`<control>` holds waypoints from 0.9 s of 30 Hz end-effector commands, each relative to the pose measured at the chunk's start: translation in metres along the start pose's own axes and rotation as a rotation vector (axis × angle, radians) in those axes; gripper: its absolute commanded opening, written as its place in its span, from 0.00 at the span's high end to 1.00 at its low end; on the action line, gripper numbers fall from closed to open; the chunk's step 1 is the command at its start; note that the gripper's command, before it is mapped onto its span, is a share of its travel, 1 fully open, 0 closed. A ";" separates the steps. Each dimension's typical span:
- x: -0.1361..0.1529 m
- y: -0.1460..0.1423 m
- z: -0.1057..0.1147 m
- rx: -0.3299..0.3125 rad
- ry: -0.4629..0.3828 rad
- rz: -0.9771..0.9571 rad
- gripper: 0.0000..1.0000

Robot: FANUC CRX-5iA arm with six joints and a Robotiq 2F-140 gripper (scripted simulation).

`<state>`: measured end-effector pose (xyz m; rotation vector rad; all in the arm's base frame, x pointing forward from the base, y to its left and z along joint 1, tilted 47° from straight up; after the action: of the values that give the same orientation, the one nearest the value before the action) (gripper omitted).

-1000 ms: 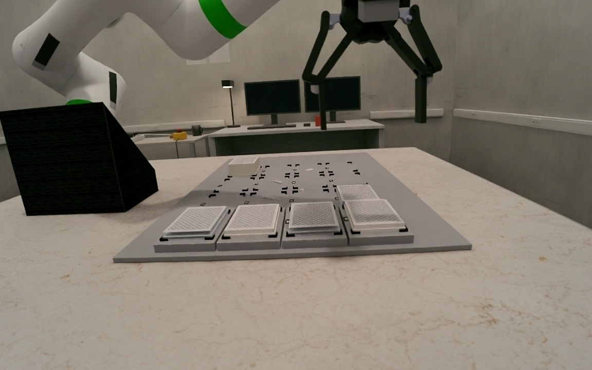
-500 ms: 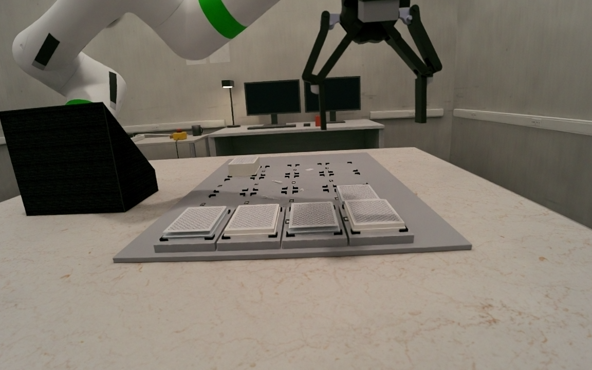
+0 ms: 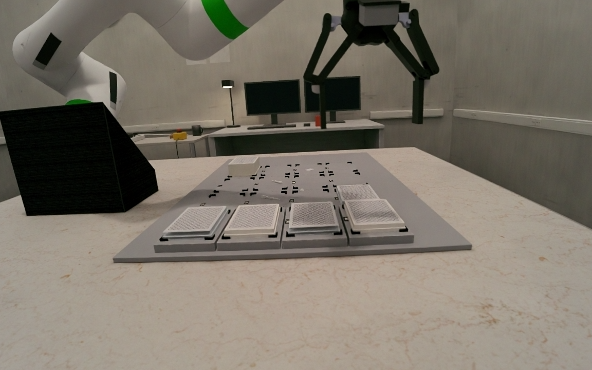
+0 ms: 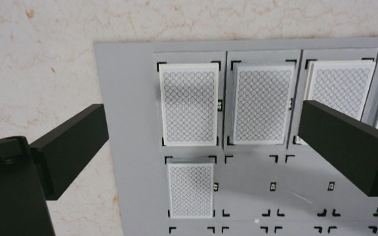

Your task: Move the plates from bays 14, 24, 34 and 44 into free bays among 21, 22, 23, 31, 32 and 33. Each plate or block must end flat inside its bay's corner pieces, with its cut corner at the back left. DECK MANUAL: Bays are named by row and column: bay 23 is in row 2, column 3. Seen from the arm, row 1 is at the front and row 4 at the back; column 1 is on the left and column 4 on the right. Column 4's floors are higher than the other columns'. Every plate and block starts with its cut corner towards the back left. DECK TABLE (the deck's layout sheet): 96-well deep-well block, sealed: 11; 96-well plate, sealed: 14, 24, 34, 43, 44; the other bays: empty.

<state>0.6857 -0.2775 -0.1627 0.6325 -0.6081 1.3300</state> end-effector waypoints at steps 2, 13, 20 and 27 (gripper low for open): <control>0.010 0.001 0.001 0.003 -0.001 -0.001 0.00; 0.054 0.005 -0.003 0.003 -0.001 -0.001 0.00; 0.074 0.007 -0.004 0.003 -0.001 -0.001 0.00; 0.101 0.010 -0.007 0.003 -0.001 -0.001 0.00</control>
<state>0.6886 -0.2133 -0.1065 0.6654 -0.5985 1.3366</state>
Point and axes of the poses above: the point where the finger pads meet when closed, its own z axis back along the fingers, its own y axis across the jaws, x = y × z, the point moved 3 cm from there along z, back along the fingers, and after that the axes turned 6 degrees about -z, right-handed, at the moved point
